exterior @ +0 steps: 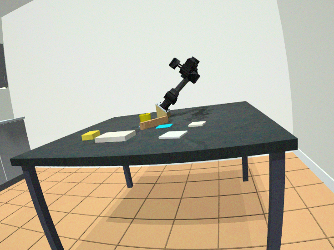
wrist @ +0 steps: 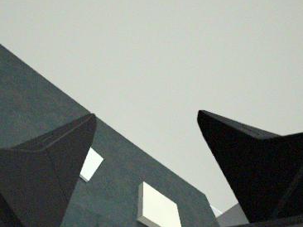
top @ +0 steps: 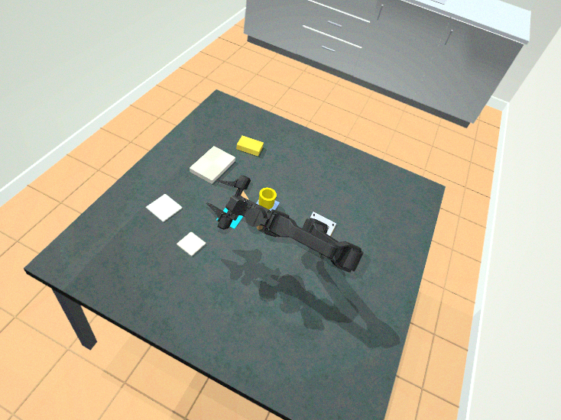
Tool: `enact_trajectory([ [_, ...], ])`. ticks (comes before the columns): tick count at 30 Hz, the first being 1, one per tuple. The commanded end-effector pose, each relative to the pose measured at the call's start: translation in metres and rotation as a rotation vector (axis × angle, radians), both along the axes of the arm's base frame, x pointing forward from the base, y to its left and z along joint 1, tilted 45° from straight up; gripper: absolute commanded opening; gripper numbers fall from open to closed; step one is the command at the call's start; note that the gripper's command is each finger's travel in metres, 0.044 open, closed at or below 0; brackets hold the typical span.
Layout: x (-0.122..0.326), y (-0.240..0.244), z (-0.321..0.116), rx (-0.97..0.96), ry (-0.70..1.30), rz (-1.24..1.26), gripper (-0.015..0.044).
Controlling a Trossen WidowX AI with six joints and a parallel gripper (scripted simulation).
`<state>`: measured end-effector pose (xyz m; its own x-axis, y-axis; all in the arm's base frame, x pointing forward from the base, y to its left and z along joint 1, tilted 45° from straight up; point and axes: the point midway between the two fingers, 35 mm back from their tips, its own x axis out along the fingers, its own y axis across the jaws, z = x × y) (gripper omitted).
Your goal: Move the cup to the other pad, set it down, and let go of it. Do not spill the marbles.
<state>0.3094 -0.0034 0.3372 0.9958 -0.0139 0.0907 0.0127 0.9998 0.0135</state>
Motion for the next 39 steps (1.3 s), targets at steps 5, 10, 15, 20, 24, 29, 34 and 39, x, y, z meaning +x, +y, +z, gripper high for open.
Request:
enact_trajectory([
  [5,0.021,-0.021,-0.043,0.049,0.188,-0.052,0.0269],
  [10,0.038,-0.060,-0.138,0.246,0.590,-0.132,0.0167],
  [15,0.022,-0.083,-0.224,0.567,0.975,-0.207,0.0167],
  [20,-0.015,-0.092,-0.287,0.974,1.316,-0.323,0.0167],
  [24,-0.049,-0.091,-0.317,1.351,1.549,-0.440,0.0167],
  [29,-0.078,-0.086,-0.331,1.798,1.755,-0.583,0.0167],
  [34,-0.081,-0.084,-0.330,1.816,1.763,-0.589,0.0167],
  [39,-0.081,-0.084,-0.331,1.816,1.762,-0.589,0.0167],
])
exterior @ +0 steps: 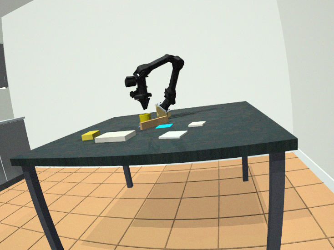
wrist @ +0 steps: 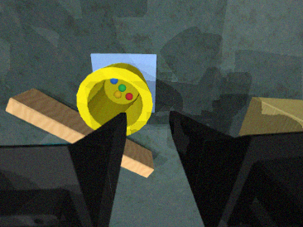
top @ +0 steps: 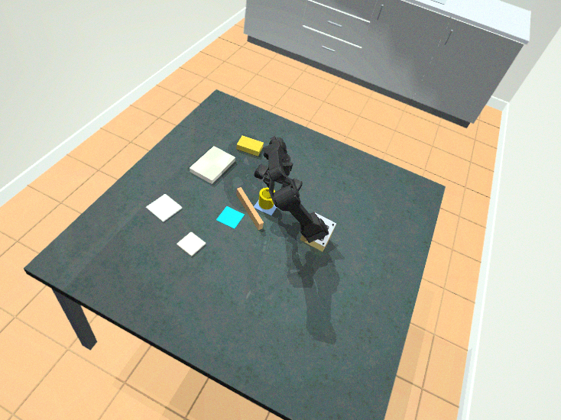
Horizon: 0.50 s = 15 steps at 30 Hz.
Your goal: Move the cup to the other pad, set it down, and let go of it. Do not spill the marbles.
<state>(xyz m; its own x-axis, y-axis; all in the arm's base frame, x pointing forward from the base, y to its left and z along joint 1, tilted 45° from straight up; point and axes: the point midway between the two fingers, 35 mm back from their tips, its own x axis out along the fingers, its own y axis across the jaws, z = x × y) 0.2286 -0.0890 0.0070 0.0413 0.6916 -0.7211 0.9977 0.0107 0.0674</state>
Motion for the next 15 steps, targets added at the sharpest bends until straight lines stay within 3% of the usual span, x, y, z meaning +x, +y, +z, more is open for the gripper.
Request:
enact_trajectory([
  [1,0.000,0.002,-0.001,0.013,0.010,-0.011,0.0167],
  [15,0.002,0.017,-0.017,0.013,0.010,-0.011,0.0167],
])
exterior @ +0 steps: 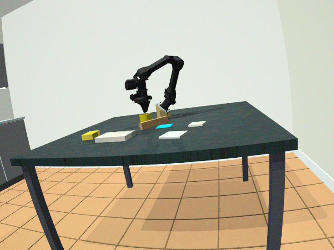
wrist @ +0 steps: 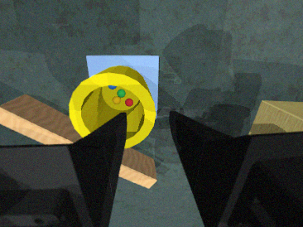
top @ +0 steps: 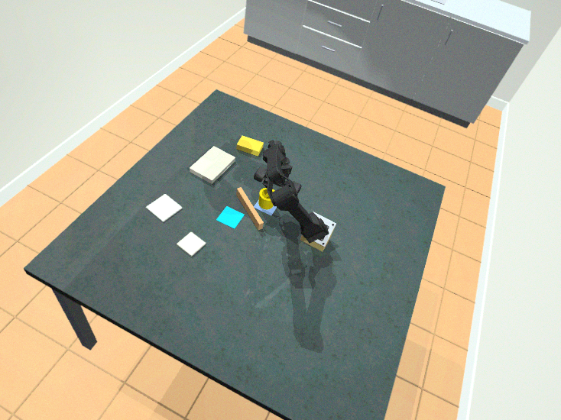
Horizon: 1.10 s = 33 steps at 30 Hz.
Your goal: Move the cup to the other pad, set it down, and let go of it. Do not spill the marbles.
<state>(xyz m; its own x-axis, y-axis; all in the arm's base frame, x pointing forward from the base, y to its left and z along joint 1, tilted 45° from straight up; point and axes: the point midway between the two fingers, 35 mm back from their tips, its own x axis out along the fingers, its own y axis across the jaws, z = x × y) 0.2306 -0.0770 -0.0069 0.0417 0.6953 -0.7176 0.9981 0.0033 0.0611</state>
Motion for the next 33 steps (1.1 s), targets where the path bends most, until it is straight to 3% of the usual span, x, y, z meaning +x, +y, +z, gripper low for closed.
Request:
enact_trajectory([
  [1,0.000,0.006,-0.005,0.007,0.003,-0.004,0.0167],
  [29,0.000,0.034,-0.031,0.011,0.003,-0.004,0.0167],
  [33,0.000,0.032,-0.030,0.005,0.001,0.002,0.0140],
])
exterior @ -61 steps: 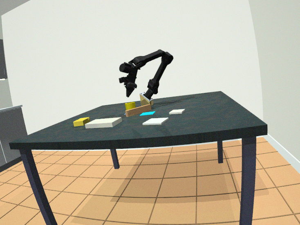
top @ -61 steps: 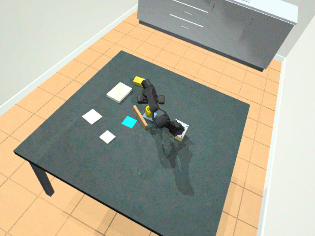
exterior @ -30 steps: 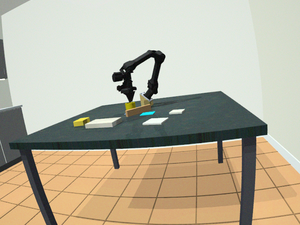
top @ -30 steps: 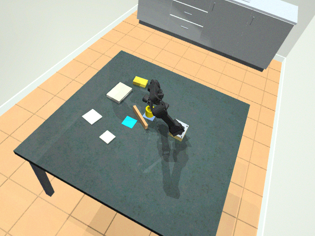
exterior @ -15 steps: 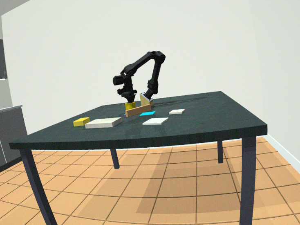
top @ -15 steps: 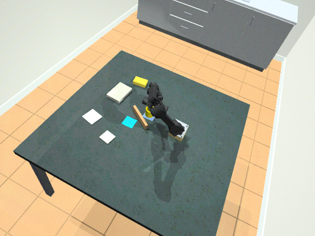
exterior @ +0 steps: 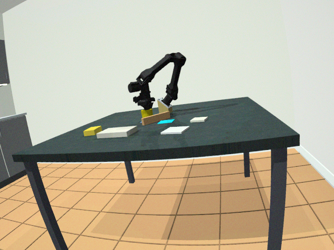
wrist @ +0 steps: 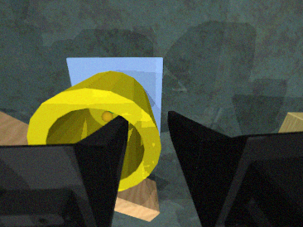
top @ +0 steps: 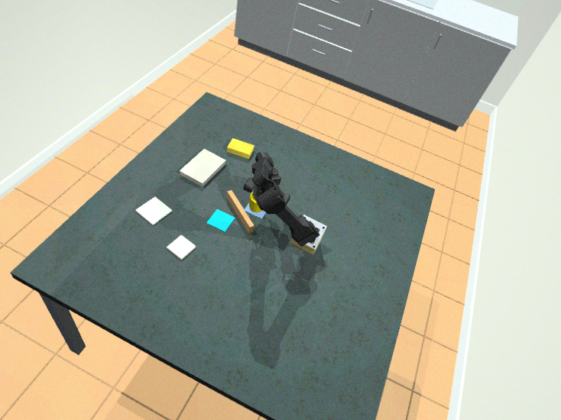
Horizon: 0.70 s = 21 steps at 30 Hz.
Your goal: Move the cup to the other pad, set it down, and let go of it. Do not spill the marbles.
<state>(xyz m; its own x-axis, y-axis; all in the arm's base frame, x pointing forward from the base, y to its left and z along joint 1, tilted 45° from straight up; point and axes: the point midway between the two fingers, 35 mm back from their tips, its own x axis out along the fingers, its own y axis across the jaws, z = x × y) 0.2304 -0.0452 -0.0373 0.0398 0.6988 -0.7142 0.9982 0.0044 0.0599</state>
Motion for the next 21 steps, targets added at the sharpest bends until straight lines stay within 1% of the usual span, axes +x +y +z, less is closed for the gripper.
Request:
enact_trajectory([
  [1,0.0002,-0.0002,0.0002,0.000,-0.001,0.000,0.0133],
  [19,0.0002,-0.0002,0.0002,0.000,-0.001,0.000,0.0013],
  [20,0.0002,-0.0002,0.0002,0.000,-0.001,0.000,0.0000],
  [21,0.0002,-0.0006,0.0005,0.000,0.000,0.000,0.0000],
])
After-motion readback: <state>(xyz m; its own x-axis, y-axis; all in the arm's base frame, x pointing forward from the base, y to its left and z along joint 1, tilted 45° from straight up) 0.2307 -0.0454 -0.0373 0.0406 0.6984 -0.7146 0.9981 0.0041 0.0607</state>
